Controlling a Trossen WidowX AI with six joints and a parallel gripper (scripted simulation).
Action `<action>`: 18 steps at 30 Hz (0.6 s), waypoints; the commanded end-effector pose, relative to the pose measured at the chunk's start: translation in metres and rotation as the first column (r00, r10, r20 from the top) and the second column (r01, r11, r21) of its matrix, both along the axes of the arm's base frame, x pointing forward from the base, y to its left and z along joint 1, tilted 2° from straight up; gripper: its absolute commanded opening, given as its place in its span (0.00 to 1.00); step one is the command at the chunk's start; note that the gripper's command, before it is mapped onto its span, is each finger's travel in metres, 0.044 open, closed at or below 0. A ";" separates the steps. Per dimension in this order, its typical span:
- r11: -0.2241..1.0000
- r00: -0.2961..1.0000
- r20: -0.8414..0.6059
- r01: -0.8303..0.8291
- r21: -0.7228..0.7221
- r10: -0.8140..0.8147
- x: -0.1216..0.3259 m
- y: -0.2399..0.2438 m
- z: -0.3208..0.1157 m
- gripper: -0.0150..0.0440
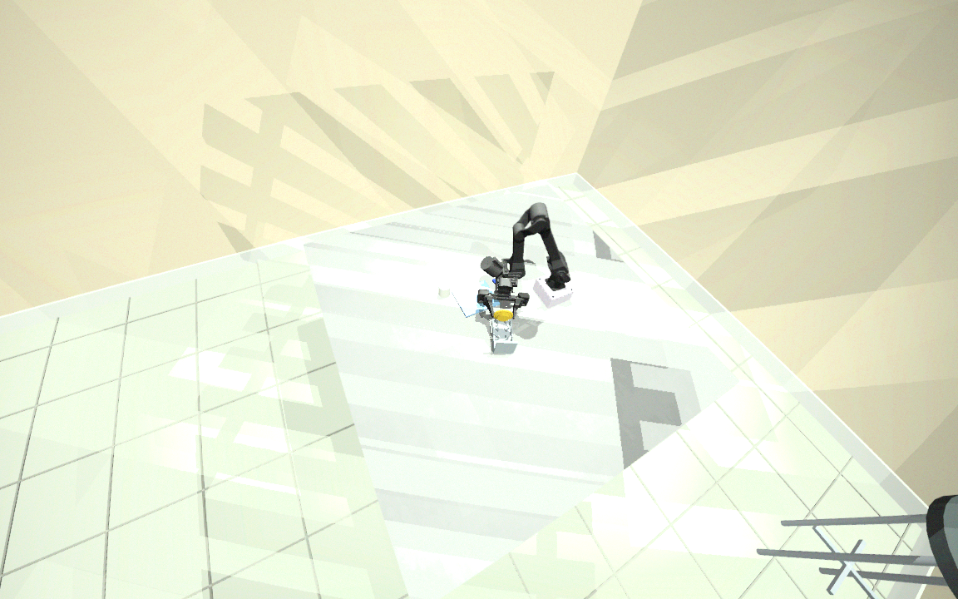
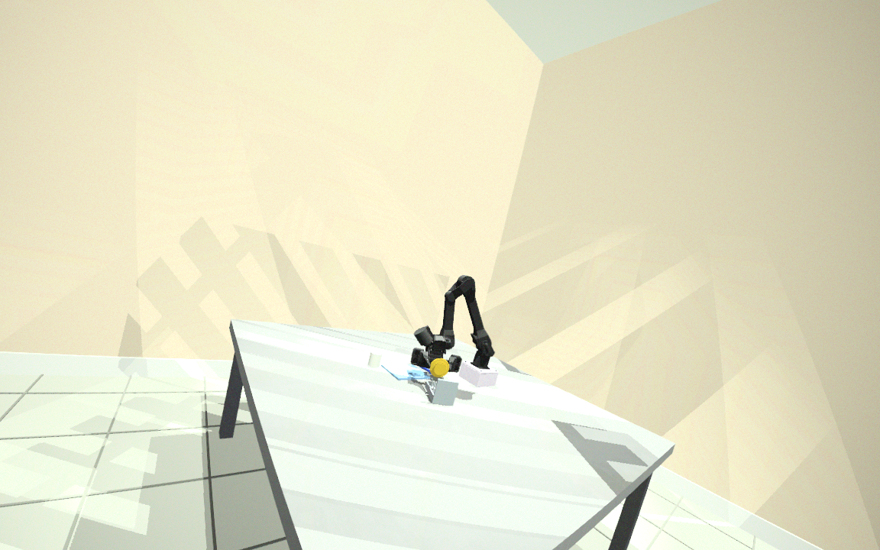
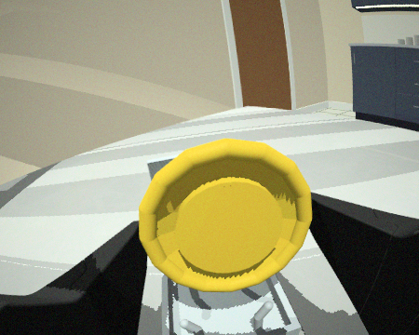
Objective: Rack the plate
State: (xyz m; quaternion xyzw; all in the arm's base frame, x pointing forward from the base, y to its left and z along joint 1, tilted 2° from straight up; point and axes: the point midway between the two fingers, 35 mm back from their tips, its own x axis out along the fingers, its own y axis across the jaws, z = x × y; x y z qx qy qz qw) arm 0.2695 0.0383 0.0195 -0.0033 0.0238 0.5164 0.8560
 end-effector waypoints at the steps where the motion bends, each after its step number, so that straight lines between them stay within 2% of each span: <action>1: 1.000 1.000 -0.010 0.001 -0.002 -0.001 -0.001 0.003 -0.005 0.25; 18: 1.000 1.000 0.002 0.003 -0.006 -0.003 -0.003 0.011 -0.013 0.25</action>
